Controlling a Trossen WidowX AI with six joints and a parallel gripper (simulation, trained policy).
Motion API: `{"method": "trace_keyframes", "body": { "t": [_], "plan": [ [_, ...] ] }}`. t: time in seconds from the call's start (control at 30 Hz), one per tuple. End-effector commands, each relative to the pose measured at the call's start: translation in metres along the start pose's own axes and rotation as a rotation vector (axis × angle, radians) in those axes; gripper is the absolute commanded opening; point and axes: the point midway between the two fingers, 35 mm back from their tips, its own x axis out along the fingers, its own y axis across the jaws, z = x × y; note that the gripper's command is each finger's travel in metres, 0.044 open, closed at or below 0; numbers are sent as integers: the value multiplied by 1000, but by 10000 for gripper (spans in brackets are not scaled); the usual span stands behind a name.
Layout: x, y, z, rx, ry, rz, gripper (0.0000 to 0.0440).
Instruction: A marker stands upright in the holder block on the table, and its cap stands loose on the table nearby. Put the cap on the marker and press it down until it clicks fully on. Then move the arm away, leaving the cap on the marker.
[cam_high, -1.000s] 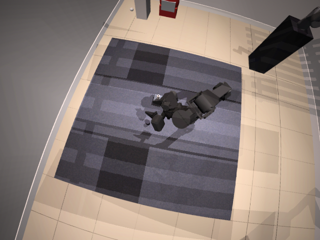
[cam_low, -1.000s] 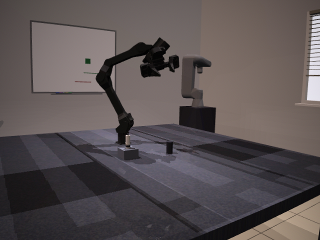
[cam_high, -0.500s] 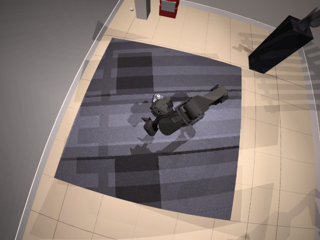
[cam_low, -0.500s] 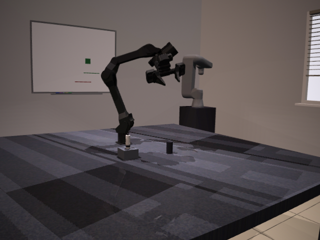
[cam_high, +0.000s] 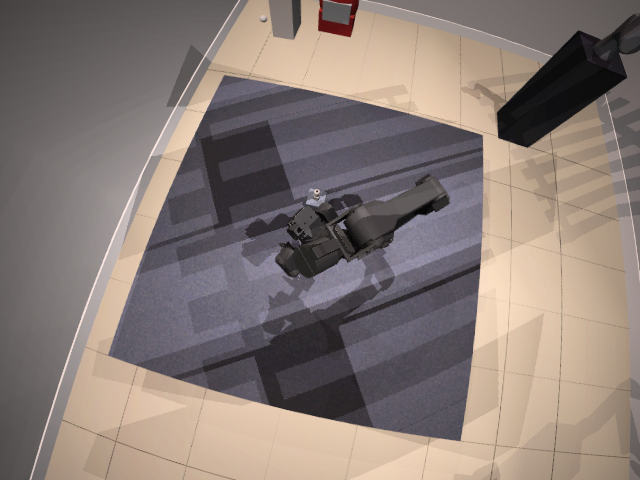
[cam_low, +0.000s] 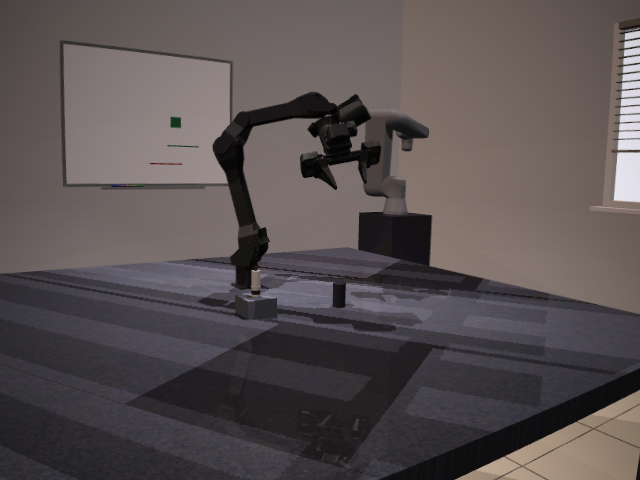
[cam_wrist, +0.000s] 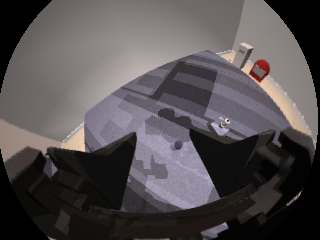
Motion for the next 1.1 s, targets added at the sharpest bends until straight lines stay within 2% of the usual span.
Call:
{"method": "trace_keyframes", "body": {
  "t": [0.0, 1.07],
  "plan": [
    [7, 1, -5, 8, 33, -18, 323],
    [67, 2, -40, 132, 343, -195, 323]
  ]
}}
